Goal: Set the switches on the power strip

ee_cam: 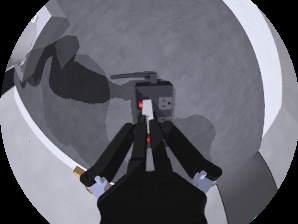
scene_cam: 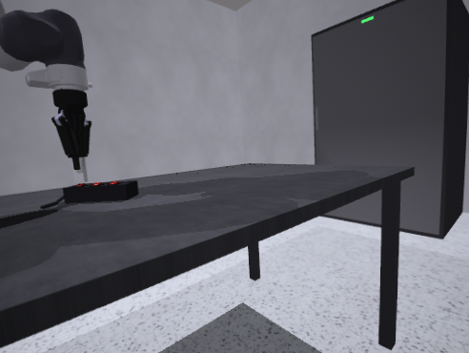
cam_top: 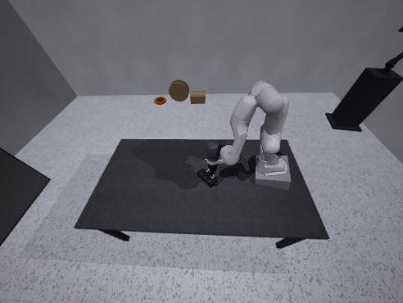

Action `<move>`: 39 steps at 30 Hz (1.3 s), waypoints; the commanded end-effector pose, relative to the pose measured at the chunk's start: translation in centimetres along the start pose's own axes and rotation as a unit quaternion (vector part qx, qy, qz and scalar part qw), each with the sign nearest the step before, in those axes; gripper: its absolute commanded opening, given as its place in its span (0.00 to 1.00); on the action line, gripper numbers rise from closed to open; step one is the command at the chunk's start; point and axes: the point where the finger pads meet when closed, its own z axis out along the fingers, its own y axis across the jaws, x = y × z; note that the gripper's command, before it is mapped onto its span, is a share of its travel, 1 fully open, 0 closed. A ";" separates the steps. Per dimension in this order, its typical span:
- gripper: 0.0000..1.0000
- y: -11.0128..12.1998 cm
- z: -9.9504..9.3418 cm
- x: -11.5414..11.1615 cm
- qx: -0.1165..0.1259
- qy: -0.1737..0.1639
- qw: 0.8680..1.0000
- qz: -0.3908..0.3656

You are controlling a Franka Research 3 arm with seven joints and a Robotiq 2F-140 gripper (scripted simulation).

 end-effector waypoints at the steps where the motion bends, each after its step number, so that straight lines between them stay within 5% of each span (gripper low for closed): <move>1: 0.00 0.1 0.1 0.0 -0.001 -0.001 1.000 0.000; 39: 0.00 0.1 0.7 0.0 -0.001 -0.001 1.000 0.000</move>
